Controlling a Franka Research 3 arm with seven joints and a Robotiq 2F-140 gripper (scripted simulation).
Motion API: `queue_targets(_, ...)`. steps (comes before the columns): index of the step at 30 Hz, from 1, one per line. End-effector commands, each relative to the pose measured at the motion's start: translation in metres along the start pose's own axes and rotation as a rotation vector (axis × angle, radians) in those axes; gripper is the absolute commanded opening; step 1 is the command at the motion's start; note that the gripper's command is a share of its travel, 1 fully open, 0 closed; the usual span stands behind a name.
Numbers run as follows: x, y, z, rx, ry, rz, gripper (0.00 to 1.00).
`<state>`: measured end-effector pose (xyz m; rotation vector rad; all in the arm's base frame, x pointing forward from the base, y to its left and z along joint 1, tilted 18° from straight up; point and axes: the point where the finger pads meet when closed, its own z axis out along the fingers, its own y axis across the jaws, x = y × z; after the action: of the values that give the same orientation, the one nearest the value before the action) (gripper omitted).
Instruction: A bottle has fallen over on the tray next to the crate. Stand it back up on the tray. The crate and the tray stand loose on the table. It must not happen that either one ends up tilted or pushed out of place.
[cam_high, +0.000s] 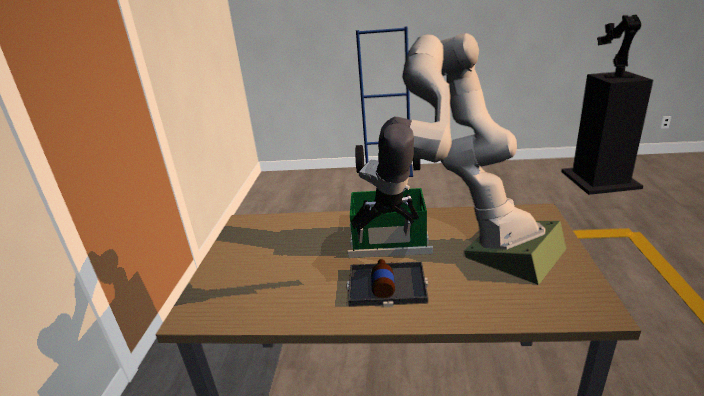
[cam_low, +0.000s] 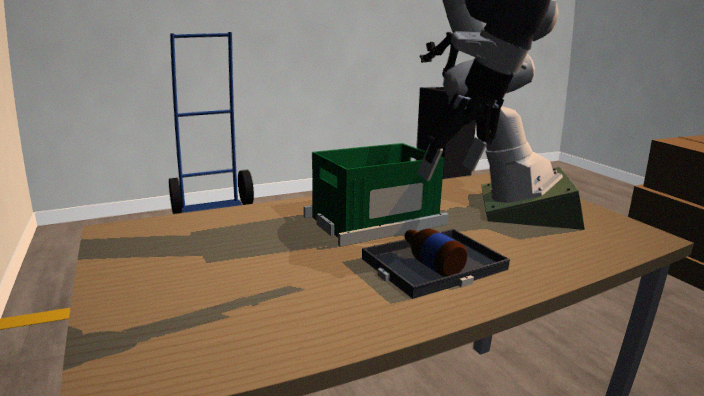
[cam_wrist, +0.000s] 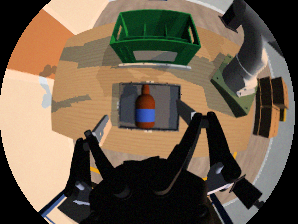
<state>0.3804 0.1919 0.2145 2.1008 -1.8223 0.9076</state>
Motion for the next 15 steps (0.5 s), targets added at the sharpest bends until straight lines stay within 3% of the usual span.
queue_targets(1,-0.0021,0.0002,0.0002,-0.001,-0.010,-0.004,1.00)
queue_targets(2,-0.0021,0.0002,0.0002,-0.001,-0.010,-0.004,1.00)
queue_targets(3,0.0021,0.0013,0.0025,-0.017,-0.062,0.029,1.00)
queue_targets(13,0.0021,0.0013,0.0025,-0.017,-0.062,0.029,1.00)
queue_targets(14,0.0056,0.0025,0.0042,-0.032,-0.110,0.060,1.00)
queue_targets(15,0.0056,0.0025,0.0042,-0.032,-0.110,0.060,1.00)
